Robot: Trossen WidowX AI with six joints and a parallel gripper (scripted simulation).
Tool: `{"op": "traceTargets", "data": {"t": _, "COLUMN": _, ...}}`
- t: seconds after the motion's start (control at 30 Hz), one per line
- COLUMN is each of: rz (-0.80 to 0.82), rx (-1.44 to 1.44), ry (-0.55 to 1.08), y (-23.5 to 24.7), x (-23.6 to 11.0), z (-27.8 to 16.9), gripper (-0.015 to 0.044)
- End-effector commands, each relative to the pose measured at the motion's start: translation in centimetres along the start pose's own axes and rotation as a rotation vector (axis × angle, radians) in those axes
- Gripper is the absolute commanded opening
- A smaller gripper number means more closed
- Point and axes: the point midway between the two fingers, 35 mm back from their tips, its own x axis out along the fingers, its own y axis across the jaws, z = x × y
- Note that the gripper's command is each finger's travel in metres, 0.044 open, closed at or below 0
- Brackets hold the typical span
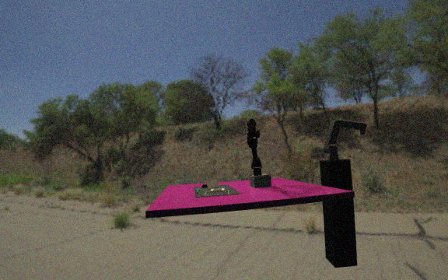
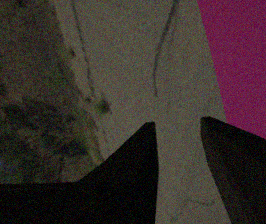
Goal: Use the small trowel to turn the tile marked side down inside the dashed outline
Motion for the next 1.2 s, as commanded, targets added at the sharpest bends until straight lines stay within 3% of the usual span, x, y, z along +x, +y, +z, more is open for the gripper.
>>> {"op": "traceTargets", "data": {"t": 0.0, "rz": -0.037, "rx": -0.123, "ry": 0.022, "y": 0.6, "x": 1.0, "z": -0.4, "gripper": 0.0100}}
{"op": "traceTargets", "data": {"t": 1.17, "rz": -0.261, "rx": -1.067, "ry": 0.381, "y": 0.1, "x": 11.3, "z": -7.6, "gripper": 0.0100}}
